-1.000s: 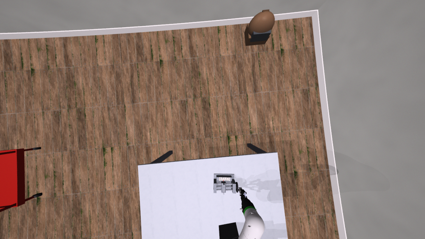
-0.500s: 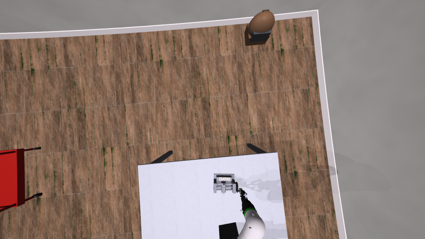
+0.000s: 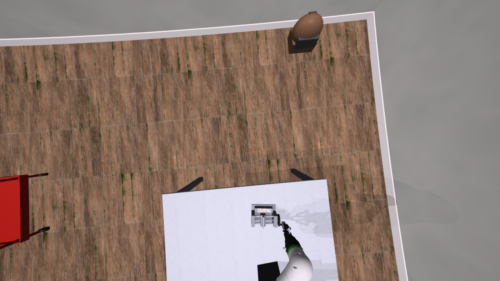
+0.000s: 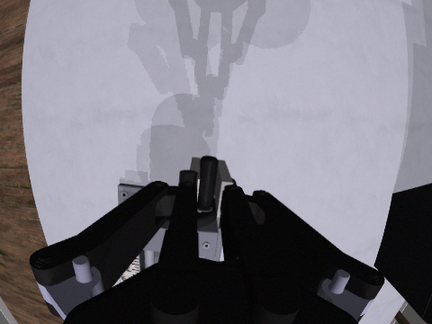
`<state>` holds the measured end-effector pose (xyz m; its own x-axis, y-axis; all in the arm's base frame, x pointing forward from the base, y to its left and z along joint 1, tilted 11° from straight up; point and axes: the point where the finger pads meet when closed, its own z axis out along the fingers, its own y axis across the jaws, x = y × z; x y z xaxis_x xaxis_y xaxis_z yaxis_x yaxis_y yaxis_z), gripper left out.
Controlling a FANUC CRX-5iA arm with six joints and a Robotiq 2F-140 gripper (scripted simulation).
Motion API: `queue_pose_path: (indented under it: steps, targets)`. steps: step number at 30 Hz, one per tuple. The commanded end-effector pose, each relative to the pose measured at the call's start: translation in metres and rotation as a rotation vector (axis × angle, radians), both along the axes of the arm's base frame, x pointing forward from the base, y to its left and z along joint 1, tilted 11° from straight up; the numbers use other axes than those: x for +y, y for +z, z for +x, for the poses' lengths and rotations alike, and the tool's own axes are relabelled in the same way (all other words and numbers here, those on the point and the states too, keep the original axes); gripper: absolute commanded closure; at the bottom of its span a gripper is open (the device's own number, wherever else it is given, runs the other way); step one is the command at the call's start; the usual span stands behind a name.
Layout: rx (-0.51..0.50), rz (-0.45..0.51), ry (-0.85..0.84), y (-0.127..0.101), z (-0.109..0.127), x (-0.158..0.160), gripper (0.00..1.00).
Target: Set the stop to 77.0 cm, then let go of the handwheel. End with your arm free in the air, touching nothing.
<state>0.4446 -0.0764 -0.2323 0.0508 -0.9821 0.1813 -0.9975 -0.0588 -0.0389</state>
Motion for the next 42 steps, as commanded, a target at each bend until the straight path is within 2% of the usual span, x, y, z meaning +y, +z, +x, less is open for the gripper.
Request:
queue_pose_path:
  steps: [1, 42]
  targets:
    - [0.003, 0.001, 0.000, 0.002, 0.001, 0.000, 0.96]
    - [0.003, 0.001, 0.000, 0.017, 0.022, 0.004, 0.96]
